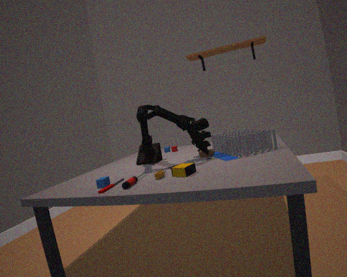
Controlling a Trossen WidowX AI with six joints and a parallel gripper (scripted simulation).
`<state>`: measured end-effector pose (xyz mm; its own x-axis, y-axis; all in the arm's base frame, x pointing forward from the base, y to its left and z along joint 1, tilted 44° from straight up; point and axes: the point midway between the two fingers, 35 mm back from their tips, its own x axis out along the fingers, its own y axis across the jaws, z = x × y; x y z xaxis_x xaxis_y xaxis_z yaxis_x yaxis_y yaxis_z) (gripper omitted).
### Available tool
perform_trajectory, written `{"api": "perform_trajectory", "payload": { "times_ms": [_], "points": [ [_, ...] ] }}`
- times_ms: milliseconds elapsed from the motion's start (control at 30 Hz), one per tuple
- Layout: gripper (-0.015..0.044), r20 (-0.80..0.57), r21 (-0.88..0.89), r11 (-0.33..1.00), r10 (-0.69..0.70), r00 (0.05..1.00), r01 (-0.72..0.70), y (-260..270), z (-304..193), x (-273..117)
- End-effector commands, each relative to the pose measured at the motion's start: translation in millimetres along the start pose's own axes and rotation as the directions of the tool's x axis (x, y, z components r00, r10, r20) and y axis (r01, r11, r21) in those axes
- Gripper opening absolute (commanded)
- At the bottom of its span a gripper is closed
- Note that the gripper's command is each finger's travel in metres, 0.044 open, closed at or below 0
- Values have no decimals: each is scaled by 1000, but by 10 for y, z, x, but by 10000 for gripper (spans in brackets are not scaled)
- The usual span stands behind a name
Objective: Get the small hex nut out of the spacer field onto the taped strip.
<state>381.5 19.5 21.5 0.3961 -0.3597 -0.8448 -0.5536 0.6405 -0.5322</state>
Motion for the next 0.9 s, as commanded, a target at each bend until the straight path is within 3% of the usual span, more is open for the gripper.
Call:
{"api": "perform_trajectory", "payload": {
  "times_ms": [0, 867],
  "points": [
    [0, 2, -5, 1000, -2, 1000, 2, -6, -31, -24],
    [0, 0, -6, 1000, -1, 1000, 1, -5, -189, -91]
  ]
}}
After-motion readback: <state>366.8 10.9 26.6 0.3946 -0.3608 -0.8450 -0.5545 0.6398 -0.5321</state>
